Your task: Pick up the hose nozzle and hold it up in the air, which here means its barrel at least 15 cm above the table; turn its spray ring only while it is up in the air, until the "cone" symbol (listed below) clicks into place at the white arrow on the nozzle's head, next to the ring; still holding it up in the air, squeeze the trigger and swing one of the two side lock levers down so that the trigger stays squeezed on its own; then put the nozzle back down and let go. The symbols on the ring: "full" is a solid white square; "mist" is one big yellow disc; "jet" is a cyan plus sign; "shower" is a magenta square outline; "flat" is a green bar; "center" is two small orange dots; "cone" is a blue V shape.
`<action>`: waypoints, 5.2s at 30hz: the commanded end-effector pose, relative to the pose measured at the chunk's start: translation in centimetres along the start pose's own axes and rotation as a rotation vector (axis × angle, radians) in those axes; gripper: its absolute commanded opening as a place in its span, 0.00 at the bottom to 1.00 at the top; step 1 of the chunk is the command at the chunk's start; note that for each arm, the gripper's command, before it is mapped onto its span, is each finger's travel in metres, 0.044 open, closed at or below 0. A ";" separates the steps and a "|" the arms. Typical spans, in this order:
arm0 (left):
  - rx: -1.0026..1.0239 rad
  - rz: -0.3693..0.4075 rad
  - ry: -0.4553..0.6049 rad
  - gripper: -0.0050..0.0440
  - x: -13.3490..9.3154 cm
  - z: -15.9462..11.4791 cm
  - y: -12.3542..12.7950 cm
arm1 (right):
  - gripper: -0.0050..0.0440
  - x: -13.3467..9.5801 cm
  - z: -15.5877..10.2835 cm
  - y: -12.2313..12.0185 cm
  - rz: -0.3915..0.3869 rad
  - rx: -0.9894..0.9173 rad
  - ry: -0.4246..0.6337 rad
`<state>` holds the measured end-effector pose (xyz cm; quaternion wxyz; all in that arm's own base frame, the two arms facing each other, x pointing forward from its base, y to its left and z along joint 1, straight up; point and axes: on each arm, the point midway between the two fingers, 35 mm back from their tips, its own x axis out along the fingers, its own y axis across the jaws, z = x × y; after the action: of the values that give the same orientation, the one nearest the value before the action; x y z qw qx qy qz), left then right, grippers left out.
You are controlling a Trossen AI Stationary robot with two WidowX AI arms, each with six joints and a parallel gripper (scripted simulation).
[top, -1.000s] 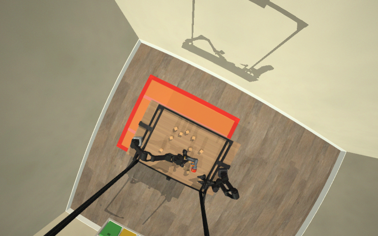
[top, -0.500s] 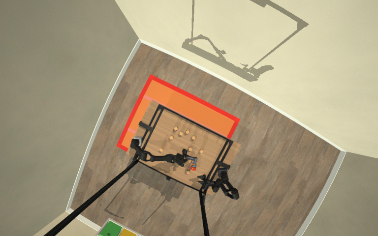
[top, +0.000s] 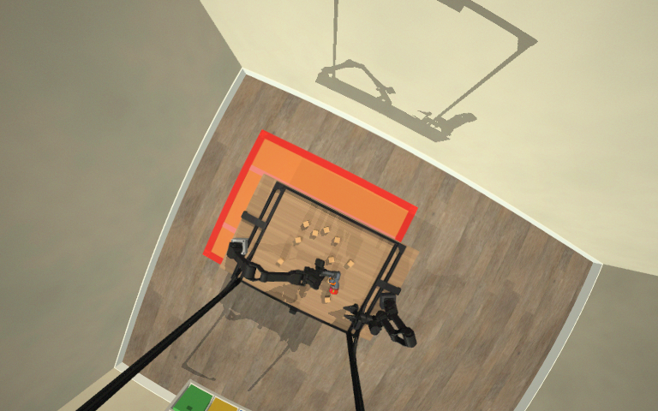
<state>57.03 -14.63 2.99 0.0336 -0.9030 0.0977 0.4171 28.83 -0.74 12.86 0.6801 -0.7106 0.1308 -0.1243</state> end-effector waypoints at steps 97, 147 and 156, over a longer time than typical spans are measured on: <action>0.024 -0.012 -0.708 0.10 -9.6 9.6 -1.8 | 0.92 0.0 0.0 0.0 -0.001 -0.001 0.002; -0.718 -0.287 -0.665 0.92 -13.4 9.0 6.6 | 0.92 0.0 0.0 0.0 -0.001 -0.001 0.002; -0.723 -0.288 -0.664 0.92 -13.4 9.0 6.7 | 0.92 0.0 0.0 0.0 -0.001 -0.001 0.002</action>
<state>40.50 -17.74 7.12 -0.1884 -0.6798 -0.1902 0.6828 28.82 -0.75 12.86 0.6800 -0.7106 0.1311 -0.1245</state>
